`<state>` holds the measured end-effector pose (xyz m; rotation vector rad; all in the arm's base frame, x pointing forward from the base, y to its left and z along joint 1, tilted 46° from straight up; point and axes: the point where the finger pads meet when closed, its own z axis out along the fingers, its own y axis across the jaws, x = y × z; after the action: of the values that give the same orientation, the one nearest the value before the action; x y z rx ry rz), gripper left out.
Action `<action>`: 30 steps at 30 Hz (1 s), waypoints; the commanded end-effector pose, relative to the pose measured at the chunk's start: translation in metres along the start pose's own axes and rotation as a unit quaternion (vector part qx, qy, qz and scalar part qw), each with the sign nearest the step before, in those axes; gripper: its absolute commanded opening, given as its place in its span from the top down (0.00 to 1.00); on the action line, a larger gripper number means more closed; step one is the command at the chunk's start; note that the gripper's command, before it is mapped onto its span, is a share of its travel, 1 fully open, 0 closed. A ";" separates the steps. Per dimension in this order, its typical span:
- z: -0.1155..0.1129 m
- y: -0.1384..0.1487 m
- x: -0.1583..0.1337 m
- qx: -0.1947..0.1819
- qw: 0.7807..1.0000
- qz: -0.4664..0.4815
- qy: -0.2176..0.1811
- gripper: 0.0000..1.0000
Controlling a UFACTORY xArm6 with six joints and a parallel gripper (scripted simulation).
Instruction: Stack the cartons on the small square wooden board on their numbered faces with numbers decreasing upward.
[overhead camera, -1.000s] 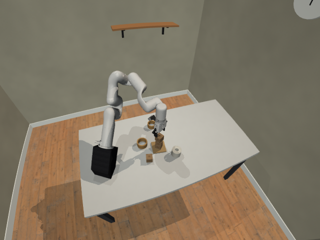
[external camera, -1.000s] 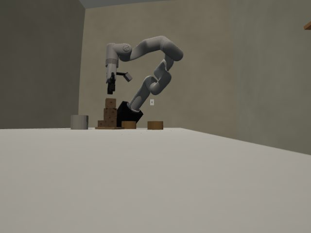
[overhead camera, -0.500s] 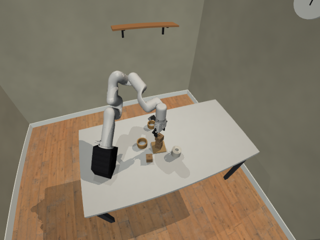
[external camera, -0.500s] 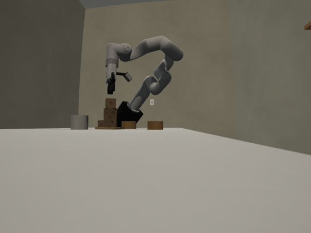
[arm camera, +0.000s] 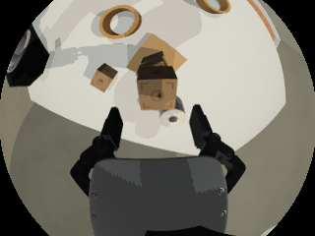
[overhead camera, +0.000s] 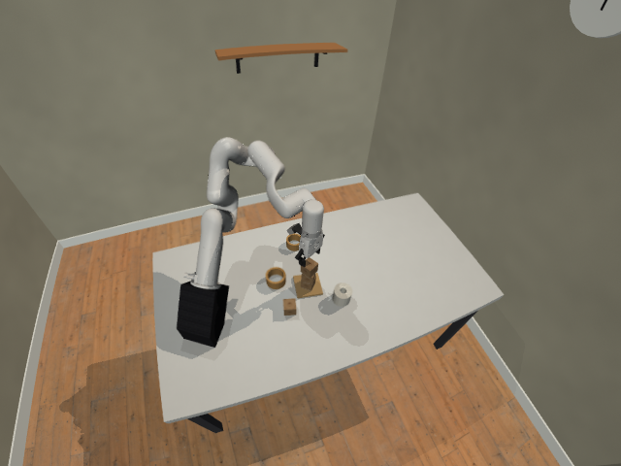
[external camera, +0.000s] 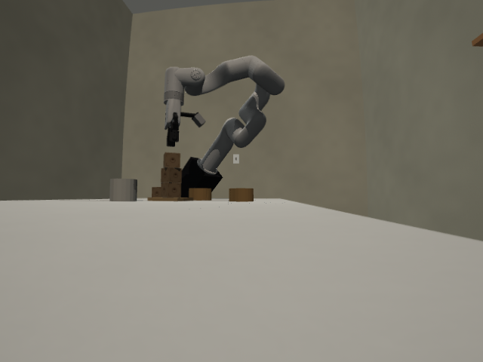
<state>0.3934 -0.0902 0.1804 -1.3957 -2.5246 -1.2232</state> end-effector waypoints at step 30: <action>-0.013 -0.086 -0.022 0.004 0.974 -0.229 -0.003 0.00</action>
<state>0.3666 -0.1170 0.1520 -1.1332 -2.7531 -1.2169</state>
